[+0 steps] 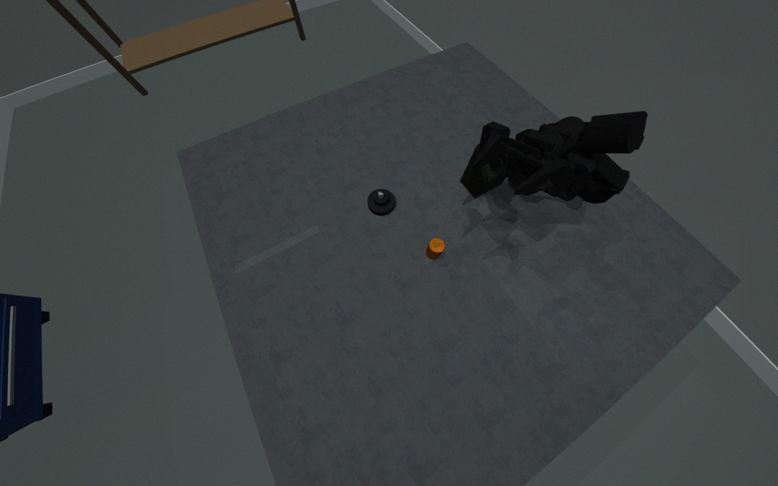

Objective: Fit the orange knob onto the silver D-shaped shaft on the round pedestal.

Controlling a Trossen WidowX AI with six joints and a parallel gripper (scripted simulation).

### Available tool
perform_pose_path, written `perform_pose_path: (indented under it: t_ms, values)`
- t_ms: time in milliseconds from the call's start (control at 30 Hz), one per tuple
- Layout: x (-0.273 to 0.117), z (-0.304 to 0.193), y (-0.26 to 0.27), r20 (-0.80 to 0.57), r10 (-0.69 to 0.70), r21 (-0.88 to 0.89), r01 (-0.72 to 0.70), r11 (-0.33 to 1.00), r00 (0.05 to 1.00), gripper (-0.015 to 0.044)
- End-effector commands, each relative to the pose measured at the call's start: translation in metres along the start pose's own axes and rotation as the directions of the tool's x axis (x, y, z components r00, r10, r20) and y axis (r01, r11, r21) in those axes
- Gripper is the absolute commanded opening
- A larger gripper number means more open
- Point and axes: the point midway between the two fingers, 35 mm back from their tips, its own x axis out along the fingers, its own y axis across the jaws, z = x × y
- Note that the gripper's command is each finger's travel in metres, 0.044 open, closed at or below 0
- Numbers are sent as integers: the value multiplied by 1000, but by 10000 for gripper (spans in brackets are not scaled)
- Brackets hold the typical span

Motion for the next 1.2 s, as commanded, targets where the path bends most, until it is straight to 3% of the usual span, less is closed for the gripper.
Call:
perform_pose_path:
  t_ms: [0,300,567,900,1167]
  values:
    - [0,0,0,0,0,0,0,1000,1000,426]
    - [18,3,8,116,119,250,-145,957,986,440]
    - [46,33,26,447,301,511,-517,687,842,440]
    - [68,88,44,809,379,442,-890,113,450,440]
    - [73,138,54,946,323,165,-910,-381,36,440]
